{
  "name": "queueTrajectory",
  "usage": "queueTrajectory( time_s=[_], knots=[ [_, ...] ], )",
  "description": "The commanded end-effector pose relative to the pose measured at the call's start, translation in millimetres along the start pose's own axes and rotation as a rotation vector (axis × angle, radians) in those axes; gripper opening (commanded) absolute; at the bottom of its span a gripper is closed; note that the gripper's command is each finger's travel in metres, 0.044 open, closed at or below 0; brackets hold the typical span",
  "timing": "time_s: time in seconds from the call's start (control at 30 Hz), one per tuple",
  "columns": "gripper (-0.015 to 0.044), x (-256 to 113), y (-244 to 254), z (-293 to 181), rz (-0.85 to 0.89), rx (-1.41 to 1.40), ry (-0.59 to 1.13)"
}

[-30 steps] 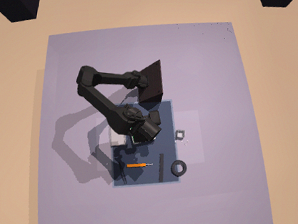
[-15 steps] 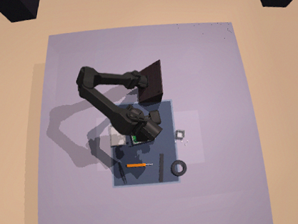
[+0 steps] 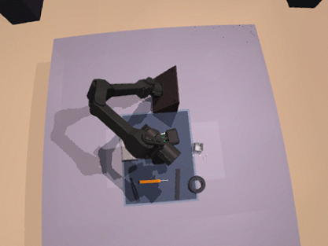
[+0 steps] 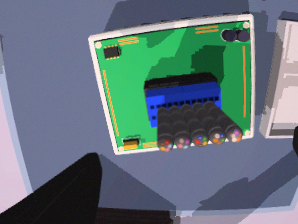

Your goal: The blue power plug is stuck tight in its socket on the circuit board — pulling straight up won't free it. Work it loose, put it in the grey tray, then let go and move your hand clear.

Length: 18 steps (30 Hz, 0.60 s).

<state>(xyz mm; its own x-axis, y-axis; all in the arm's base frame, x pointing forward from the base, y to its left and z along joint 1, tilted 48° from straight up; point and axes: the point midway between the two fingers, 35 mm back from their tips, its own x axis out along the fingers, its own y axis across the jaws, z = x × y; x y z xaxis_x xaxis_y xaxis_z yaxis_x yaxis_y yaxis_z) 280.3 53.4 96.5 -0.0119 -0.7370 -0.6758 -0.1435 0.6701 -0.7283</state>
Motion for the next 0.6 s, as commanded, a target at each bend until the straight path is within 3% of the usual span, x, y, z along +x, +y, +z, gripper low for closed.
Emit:
queueTrajectory(
  time_s=[0.0, 0.03, 0.07, 0.17, 0.57],
  knots=[
    [0.043, 0, 0, 0, 0.0, 0.0, 0.0],
    [0.043, 0, 0, 0, 0.0, 0.0, 0.0],
    [0.043, -3, -1, 8, -0.015, 0.001, -0.11],
    [0.043, 7, 0, 3, -0.002, -0.004, -0.002],
    [0.043, 27, 0, 3, -0.003, -0.003, -0.003]
  ],
)
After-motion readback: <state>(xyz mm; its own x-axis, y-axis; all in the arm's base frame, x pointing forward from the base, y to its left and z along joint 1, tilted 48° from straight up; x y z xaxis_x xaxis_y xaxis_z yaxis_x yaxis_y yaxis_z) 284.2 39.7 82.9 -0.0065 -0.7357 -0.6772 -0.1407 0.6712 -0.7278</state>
